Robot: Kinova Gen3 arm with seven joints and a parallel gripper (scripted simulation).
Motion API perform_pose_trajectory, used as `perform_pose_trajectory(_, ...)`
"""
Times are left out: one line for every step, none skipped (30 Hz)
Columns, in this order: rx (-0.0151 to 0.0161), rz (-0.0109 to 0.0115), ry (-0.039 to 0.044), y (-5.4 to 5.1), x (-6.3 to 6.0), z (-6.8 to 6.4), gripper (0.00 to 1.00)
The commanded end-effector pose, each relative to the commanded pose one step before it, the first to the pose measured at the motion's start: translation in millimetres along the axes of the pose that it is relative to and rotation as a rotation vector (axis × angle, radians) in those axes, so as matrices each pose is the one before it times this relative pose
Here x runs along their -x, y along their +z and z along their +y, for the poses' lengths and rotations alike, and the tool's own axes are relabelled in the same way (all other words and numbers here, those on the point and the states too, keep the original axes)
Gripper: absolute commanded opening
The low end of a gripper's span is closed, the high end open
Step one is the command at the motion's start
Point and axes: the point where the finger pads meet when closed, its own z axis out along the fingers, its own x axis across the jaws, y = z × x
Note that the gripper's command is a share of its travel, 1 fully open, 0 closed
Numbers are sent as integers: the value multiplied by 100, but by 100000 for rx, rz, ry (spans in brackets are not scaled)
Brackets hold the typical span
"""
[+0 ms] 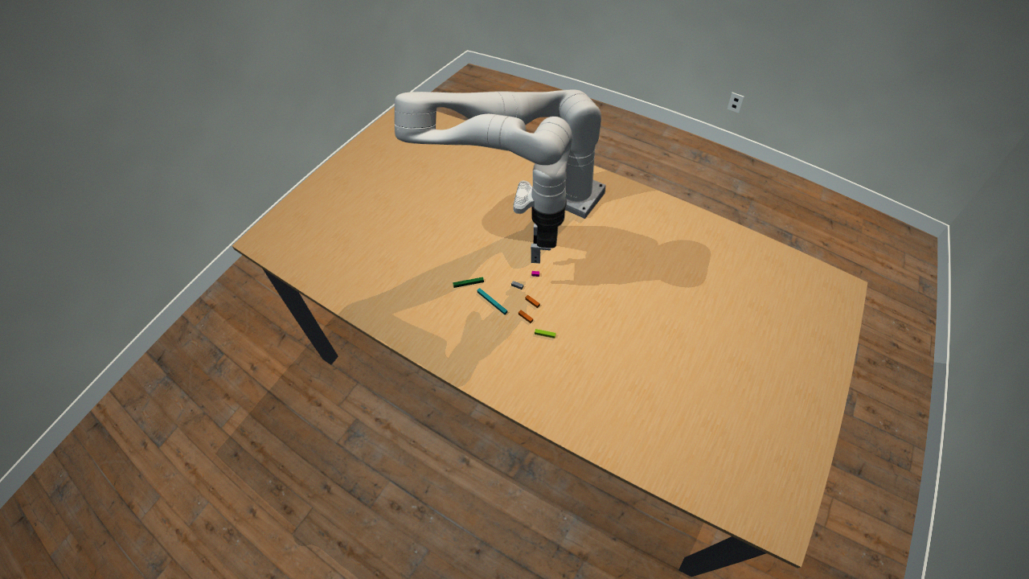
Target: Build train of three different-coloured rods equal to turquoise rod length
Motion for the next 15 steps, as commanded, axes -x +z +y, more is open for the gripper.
perform_pose_trajectory(-191,-323,1466,-211,514,-343,100)
perform_pose_trajectory(128,-91,2838,137,387,-317,100)
perform_pose_trajectory(0,0,0,0,0,0,100)
perform_pose_trajectory(0,0,0,0,0,0,100)
perform_pose_trajectory(146,-47,4294,232,547,-486,100)
perform_pose_trajectory(99,-30,5316,307,682,-610,100)
perform_pose_trajectory(4,-4,5669,352,738,-658,100)
perform_pose_trajectory(-93,14,5283,350,701,-617,100)
perform_pose_trajectory(-144,18,4244,297,576,-496,100)
perform_pose_trajectory(-128,13,2783,203,385,-324,100)
perform_pose_trajectory(-68,6,1269,94,178,-147,100)
perform_pose_trajectory(-12,1,216,16,31,-25,100)
perform_pose_trajectory(0,0,0,0,0,0,54)
perform_pose_trajectory(-123,660,-179,107,-402,-46,54)
perform_pose_trajectory(0,0,0,0,0,0,54)
